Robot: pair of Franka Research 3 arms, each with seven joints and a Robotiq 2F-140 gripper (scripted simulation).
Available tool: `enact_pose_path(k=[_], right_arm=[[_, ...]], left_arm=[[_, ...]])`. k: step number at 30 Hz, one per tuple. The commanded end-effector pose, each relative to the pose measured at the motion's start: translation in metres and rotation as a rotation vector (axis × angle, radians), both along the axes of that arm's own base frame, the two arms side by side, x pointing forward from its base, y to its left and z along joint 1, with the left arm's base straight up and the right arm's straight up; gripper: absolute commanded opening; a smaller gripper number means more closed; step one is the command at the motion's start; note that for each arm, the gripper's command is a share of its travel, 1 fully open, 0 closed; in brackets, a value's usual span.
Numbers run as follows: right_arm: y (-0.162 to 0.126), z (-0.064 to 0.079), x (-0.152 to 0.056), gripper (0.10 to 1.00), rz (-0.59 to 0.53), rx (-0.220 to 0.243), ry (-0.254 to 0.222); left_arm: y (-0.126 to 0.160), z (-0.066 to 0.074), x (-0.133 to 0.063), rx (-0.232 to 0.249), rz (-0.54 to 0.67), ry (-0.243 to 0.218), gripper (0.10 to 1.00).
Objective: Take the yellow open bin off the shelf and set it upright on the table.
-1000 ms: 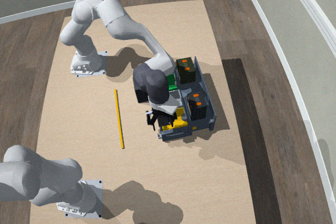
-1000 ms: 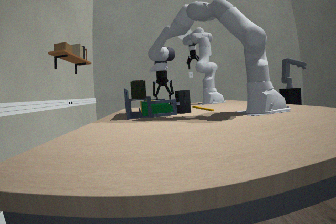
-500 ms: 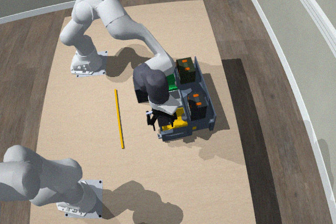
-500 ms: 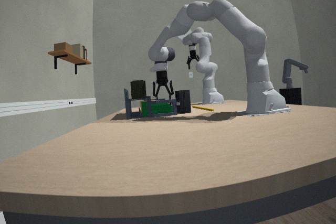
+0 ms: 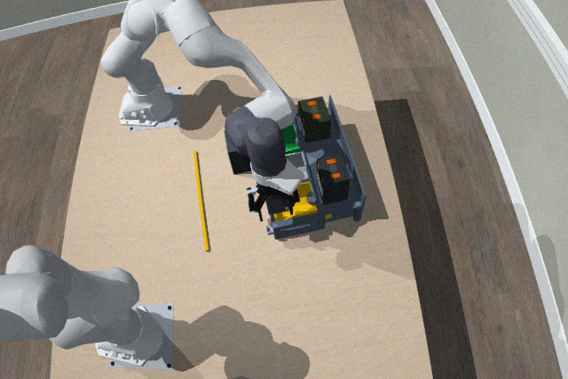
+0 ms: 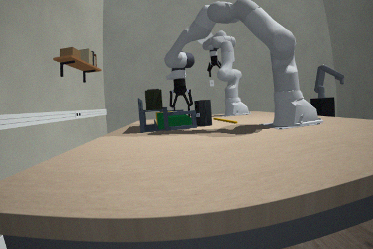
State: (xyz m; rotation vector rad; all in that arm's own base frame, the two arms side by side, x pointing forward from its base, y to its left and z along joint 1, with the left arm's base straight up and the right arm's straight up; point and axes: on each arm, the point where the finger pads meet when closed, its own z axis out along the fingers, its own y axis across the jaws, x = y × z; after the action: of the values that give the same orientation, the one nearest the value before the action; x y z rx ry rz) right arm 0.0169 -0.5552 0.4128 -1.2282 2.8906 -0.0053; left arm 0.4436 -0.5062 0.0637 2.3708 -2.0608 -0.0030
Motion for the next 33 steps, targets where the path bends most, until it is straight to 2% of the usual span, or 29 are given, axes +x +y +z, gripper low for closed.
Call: enact_pose_path(k=[1, 12, 13, 33], right_arm=[[0.0000, 0.0001, 0.0000, 1.000, 0.000, 0.000, 0.000], [0.0000, 0.0001, 0.0000, 1.000, 0.000, 0.000, 0.000], [0.0000, 0.0001, 0.0000, 1.000, 0.000, 0.000, 0.000], [0.0000, 0.0001, 0.0000, 1.000, 0.000, 0.000, 0.000]], left_arm=[[-0.0004, -0.0012, 0.0002, -0.001, 0.003, -0.002, 0.617], [-0.0004, -0.0012, 0.0002, -0.001, 0.003, -0.002, 0.617], [-0.0004, -0.0012, 0.0002, -0.001, 0.003, -0.002, 0.099], [-0.0004, -0.0012, 0.0002, -0.001, 0.003, -0.002, 0.099]])
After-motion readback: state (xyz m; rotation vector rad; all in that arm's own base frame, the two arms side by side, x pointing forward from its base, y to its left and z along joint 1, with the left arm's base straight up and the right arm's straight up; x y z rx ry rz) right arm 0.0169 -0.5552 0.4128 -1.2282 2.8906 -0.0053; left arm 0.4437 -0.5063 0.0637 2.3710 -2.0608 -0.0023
